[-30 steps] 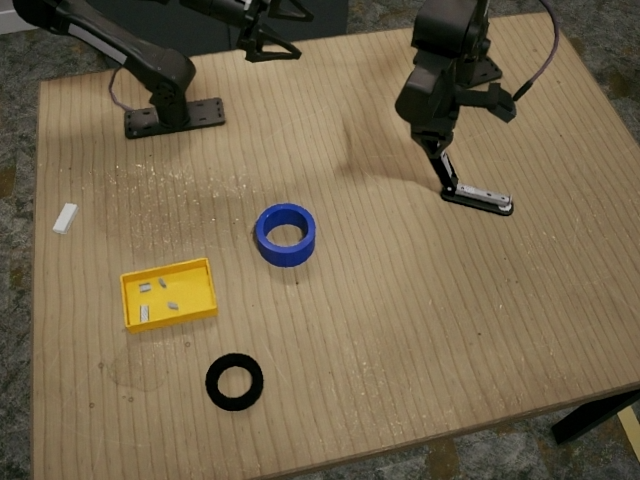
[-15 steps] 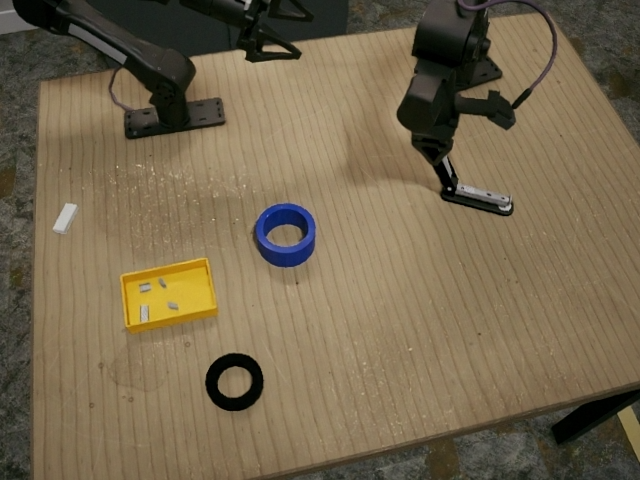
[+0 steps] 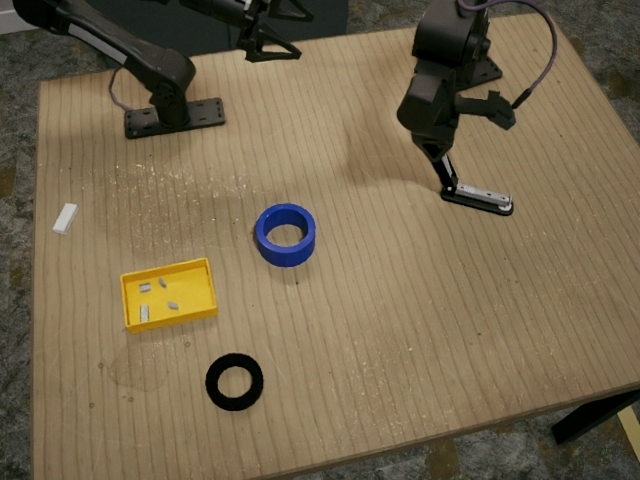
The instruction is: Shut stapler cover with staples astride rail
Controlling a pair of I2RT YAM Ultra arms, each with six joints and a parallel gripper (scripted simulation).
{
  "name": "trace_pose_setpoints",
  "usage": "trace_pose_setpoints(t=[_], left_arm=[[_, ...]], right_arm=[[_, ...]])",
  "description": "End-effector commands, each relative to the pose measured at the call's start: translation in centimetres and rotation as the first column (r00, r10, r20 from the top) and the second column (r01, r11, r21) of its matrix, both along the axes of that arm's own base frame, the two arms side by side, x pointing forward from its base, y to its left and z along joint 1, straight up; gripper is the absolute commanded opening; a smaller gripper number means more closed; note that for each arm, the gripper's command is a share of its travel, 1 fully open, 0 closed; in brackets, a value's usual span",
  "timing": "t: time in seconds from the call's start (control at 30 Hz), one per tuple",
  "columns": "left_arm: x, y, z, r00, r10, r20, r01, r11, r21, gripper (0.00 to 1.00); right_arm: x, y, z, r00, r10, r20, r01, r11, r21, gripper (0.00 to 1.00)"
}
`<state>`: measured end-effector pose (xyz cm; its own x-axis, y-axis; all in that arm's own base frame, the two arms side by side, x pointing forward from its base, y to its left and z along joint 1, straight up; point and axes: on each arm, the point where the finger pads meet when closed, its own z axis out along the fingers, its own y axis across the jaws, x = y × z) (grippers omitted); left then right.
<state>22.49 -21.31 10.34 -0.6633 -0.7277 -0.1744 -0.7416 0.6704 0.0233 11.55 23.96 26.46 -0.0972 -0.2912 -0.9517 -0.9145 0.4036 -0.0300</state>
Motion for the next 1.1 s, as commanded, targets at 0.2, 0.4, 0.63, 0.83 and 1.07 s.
trace_pose_setpoints(t=[0.2, 0.4, 0.63, 0.83, 1.07], left_arm=[[0.3, 0.2, 1.0, 0.999, 0.003, 0.036, -0.003, 1.000, -0.013, 0.24], [0.2, 0.1, 1.0, 1.000, 0.001, 0.029, 0.000, 1.000, -0.018, 0.09], [0.6, 0.6, 1.9, 1.000, -0.002, -0.030, -0.001, 0.996, -0.092, 0.00], [1.0, 1.0, 2.1, 0.997, -0.008, -0.082, -0.005, 0.989, -0.151, 0.00], [1.4, 1.4, 2.0, 0.991, -0.014, -0.132, -0.012, 0.981, -0.194, 0.00]], right_arm=[[-0.1, -0.2, 0.5, 1.000, 0.000, 0.008, 0.000, 1.000, 0.014, 1.00], [-0.1, -0.2, 0.5, 1.000, 0.000, 0.008, 0.000, 1.000, 0.014, 1.00], [-0.1, -0.2, 0.5, 1.000, 0.000, 0.008, 0.000, 1.000, 0.014, 1.00], [-0.1, -0.2, 0.5, 1.000, 0.000, 0.008, 0.000, 1.000, 0.014, 1.00], [-0.1, -0.2, 0.5, 1.000, 0.000, 0.008, 0.000, 1.000, 0.014, 1.00]])
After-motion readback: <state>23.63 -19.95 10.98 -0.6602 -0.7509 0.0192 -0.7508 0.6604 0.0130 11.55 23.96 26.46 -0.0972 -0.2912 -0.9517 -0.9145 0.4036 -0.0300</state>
